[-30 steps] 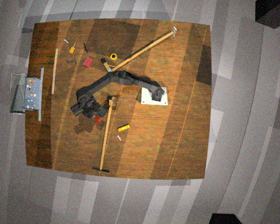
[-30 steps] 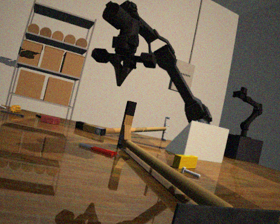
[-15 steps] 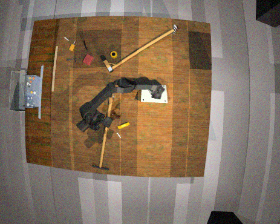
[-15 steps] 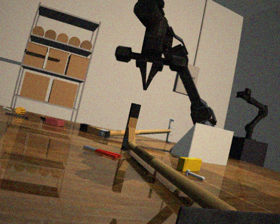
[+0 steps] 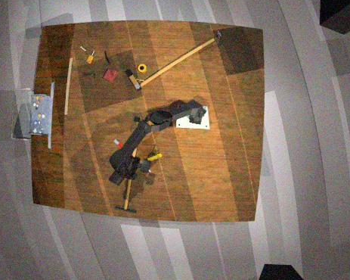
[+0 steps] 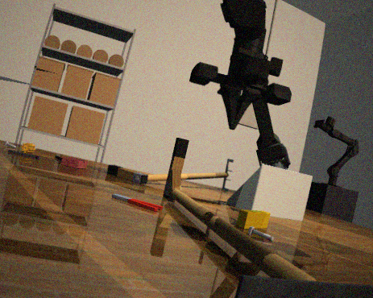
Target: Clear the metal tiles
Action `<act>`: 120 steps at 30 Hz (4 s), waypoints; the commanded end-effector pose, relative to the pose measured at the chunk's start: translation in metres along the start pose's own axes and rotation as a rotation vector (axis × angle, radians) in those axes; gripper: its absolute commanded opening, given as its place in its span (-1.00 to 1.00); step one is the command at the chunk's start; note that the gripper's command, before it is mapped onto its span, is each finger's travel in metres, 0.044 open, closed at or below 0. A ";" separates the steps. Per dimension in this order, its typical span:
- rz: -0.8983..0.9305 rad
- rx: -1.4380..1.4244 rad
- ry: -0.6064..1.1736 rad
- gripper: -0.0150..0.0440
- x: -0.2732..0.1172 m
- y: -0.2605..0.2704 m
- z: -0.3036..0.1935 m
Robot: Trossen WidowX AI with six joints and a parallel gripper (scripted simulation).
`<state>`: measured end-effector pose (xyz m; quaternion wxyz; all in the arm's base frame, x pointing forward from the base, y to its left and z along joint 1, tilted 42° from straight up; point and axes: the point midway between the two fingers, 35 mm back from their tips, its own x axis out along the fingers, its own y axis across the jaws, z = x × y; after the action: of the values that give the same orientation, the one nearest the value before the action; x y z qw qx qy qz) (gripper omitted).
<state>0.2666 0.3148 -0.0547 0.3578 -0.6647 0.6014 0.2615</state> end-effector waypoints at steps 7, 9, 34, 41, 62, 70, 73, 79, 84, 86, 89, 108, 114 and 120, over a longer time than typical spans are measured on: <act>-0.003 -0.092 0.035 -0.49 0.011 0.033 0.023; -0.003 -0.092 0.035 -0.49 0.012 0.033 0.023; -0.004 -0.090 0.029 -0.49 0.066 0.026 0.030; -0.005 -0.089 0.028 -0.49 0.082 0.026 0.030; -0.007 -0.088 0.027 -0.49 0.129 0.026 0.027; -0.008 -0.087 0.027 -0.49 0.147 0.027 0.024; -0.008 -0.087 0.027 -0.49 0.153 0.028 0.023; -0.008 -0.086 0.027 -0.49 0.165 0.030 0.020; -0.009 -0.085 0.027 -0.49 0.165 0.028 0.020; -0.011 -0.085 0.027 -0.49 0.165 0.027 0.021; -0.013 -0.083 0.026 -0.49 0.165 0.024 0.022; -0.027 -0.075 0.024 -0.49 0.164 0.005 0.027; -0.032 -0.072 0.023 -0.49 0.164 0.000 0.028; -0.036 -0.069 0.023 -0.49 0.163 -0.006 0.030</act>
<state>0.2964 0.2422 -0.1949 0.3403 -0.6878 0.5819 0.2693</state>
